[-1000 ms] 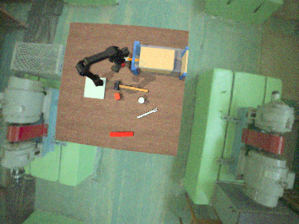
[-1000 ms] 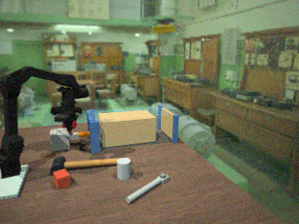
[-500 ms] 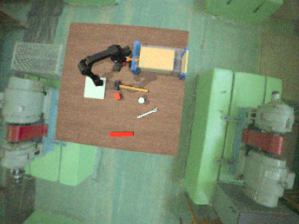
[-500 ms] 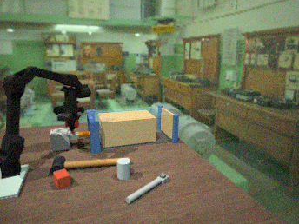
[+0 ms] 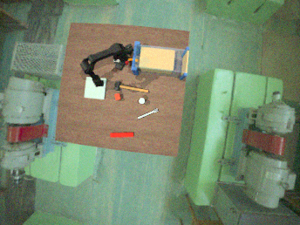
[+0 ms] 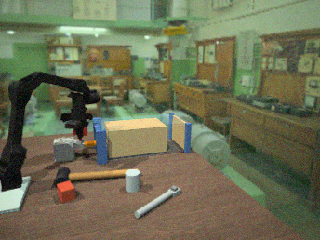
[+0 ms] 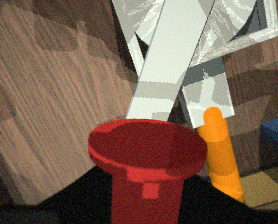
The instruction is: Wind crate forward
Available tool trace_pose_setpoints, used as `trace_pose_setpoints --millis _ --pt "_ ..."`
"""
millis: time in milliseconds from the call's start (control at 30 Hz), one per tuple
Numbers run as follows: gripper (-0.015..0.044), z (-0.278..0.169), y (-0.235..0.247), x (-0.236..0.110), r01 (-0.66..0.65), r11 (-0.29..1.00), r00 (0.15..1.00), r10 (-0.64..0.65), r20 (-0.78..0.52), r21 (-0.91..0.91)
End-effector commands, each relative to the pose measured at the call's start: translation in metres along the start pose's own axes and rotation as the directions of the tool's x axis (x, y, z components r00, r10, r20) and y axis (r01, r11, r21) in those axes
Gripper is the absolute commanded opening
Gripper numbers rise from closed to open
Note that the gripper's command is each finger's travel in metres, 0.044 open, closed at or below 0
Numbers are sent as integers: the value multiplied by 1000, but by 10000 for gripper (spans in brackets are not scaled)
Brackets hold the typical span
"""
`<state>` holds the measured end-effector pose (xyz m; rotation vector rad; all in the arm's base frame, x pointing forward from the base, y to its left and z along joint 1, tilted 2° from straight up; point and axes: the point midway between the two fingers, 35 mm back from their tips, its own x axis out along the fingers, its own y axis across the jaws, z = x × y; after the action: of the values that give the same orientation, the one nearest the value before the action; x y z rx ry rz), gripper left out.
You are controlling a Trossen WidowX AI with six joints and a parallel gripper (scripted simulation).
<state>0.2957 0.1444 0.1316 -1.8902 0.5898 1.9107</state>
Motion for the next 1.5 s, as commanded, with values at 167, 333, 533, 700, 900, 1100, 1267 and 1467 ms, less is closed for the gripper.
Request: trace_pose_setpoints --millis 167,333,533,700,900,1100,1267,1467 --pt "0 -1 -17 0 21 1000 1000 -21 -1 -1" --pt "0 -1 -23 0 21 1000 1000 -21 -1 -1" --pt "0 -1 -30 -1 22 1000 1000 -22 -1 -1" --pt "0 -1 -35 -1 22 1000 1000 -22 -1 -1" --pt "0 1 -42 -1 23 1000 1000 -23 -1 -1" --pt "0 2 -48 -1 23 1000 1000 -23 -1 -1" --pt "0 4 -54 -1 23 1000 1000 -23 -1 -1" --pt "0 6 -60 -2 24 1000 1000 -24 -1 -1"
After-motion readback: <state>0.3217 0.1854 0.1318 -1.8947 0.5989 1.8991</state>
